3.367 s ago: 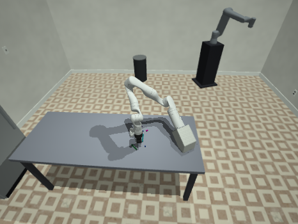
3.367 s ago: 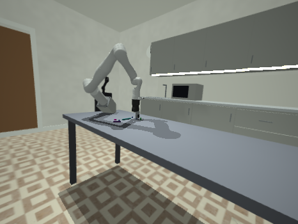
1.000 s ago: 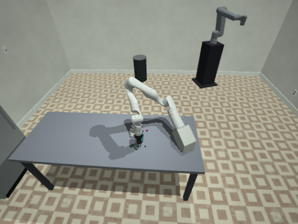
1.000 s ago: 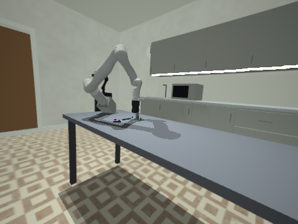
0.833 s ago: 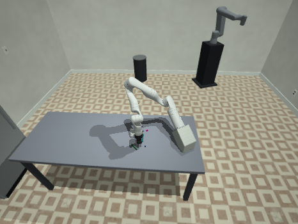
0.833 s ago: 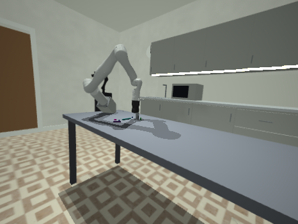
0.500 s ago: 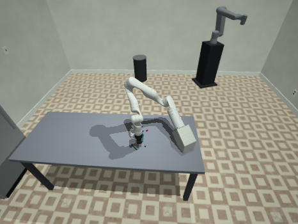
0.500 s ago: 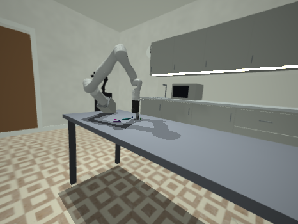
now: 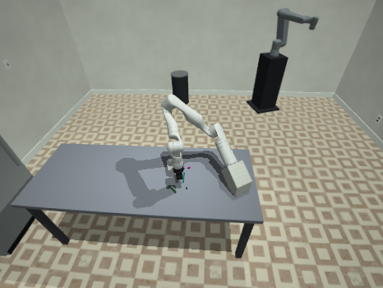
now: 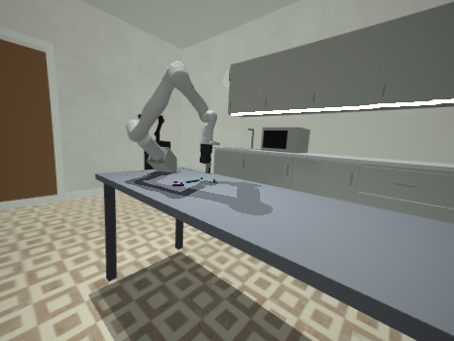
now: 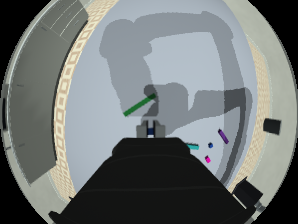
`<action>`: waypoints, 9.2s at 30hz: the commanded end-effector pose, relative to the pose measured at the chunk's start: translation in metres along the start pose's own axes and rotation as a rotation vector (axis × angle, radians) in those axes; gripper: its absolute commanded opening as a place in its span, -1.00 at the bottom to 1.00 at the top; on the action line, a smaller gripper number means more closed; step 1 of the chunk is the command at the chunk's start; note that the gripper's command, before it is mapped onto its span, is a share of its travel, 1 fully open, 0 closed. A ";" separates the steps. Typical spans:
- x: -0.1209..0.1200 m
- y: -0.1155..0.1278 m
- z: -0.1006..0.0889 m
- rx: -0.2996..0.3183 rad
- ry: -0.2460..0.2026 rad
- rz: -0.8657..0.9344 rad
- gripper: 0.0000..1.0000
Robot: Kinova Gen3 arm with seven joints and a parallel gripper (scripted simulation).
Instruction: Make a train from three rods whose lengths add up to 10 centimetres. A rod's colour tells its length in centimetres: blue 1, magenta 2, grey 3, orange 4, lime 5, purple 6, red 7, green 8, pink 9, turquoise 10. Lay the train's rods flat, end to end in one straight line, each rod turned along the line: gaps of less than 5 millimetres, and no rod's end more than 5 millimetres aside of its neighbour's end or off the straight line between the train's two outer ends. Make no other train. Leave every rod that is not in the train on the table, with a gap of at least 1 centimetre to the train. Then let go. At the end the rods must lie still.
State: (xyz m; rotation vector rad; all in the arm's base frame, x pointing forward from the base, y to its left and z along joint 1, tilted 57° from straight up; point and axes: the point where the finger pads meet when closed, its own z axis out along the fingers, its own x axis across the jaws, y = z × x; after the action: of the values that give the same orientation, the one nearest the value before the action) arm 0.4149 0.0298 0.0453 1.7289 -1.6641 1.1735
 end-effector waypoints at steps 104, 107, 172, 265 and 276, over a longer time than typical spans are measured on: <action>0.157 0.051 0.044 0.028 -0.017 -0.377 -0.52; 0.157 0.051 0.044 0.028 -0.017 -0.377 -0.52; 0.157 0.051 0.057 0.028 -0.017 -0.377 -0.52; 0.159 0.053 -0.033 0.028 -0.017 -0.377 1.00; 0.158 0.052 -0.033 0.029 -0.017 -0.382 1.00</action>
State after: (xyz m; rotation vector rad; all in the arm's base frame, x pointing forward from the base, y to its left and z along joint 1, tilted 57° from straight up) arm 0.3399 -0.0413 0.1811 1.9659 -1.2555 1.0070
